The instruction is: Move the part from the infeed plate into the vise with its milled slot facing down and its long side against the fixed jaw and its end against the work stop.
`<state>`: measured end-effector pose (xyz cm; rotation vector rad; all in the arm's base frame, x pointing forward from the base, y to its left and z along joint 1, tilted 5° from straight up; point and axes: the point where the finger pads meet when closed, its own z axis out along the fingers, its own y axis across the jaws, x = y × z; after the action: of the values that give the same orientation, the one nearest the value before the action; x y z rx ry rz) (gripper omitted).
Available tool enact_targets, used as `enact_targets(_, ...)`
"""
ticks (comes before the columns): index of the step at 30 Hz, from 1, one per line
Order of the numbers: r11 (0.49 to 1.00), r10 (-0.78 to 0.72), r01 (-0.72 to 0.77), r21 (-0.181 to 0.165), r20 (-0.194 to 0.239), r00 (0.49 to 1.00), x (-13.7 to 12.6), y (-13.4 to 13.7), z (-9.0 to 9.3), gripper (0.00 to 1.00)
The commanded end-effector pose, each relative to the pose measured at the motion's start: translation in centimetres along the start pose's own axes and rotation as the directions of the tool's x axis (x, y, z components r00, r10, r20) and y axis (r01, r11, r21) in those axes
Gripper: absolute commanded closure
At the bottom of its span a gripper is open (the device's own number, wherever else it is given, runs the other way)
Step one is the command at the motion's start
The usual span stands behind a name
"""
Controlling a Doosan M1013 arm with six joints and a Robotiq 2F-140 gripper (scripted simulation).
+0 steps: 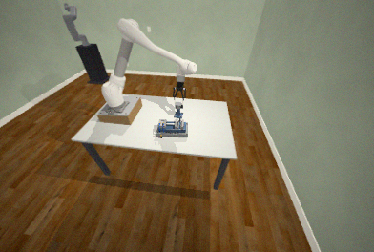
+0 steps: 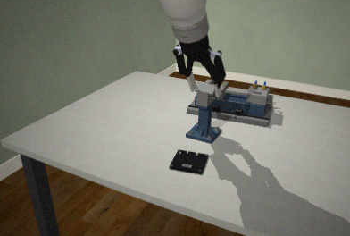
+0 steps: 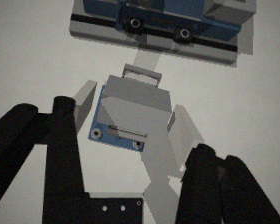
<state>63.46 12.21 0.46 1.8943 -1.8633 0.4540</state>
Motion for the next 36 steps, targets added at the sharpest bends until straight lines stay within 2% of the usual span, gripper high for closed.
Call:
enact_targets(1, 1.0, -0.005, 0.005, 0.0, 0.038, 0.999, 0.25, 0.06, -0.02, 0.49)
enact_targets(13, 1.0, -0.005, 0.005, 0.0, 0.165, 0.986, 0.57, 0.06, 0.01, 0.49)
enact_targets(15, 1.0, -0.005, 0.005, 0.0, 0.165, 0.986, 0.57, 0.06, 0.01, 0.49)
enact_targets(30, 1.0, -0.005, 0.005, 0.0, 0.32, 0.947, 0.97, 0.06, 0.11, 0.49)
enact_targets(32, 1.0, -0.005, 0.005, 0.0, 0.32, 0.947, 0.97, 0.06, 0.11, 0.49)
enact_targets(36, 1.0, -0.005, 0.005, -0.001, 0.36, 0.933, 1.07, 0.06, 0.15, 0.49)
